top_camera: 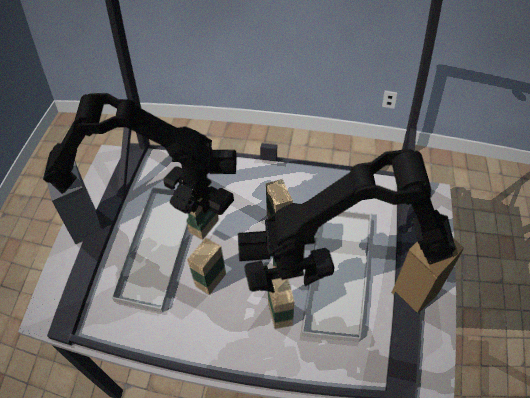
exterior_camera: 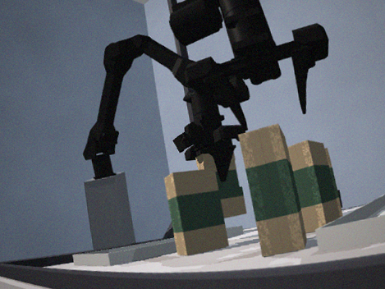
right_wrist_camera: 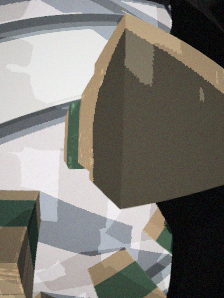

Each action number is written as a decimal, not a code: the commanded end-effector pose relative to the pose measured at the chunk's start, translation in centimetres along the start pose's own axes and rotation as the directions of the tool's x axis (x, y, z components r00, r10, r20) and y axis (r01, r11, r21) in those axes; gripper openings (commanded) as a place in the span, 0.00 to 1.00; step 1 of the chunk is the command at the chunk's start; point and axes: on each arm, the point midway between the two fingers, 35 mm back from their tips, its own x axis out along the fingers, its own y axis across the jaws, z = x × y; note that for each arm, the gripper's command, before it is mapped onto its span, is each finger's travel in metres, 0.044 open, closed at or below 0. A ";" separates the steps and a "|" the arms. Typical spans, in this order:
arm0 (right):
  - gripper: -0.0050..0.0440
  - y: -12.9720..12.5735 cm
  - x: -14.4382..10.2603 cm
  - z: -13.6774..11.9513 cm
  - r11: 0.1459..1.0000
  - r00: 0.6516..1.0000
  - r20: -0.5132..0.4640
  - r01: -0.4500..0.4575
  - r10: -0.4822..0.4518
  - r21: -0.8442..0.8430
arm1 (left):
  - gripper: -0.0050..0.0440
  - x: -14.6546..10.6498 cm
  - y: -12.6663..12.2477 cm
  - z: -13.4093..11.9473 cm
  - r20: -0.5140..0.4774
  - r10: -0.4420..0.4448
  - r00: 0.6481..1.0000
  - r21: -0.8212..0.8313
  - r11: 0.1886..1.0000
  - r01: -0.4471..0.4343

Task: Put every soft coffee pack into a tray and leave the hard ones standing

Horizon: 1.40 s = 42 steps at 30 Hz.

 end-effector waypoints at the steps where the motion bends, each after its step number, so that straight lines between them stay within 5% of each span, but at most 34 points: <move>1: 0.31 0.9 -1.2 -0.2 0.999 0.999 -0.017 -0.033 0.034 0.011 | 0.83 -0.9 -2.4 -1.3 0.004 0.029 1.000 -0.004 1.000 -0.029; 11: 0.31 0.9 -1.2 -0.2 0.999 0.999 -0.017 -0.033 0.034 0.011 | 0.83 -0.8 -10.2 -4.5 0.001 0.025 1.000 -0.003 1.000 -0.025; 31: 0.31 0.9 -1.2 -0.2 0.999 0.999 -0.017 -0.033 0.034 0.011 | 0.83 -0.8 -10.6 -4.7 0.001 0.025 1.000 -0.003 1.000 -0.025; 42: 0.31 -3.3 -1.0 1.4 0.999 0.999 -0.016 -0.031 0.031 0.011 | 0.83 -0.8 -10.6 -4.7 0.001 0.025 1.000 -0.003 1.000 -0.025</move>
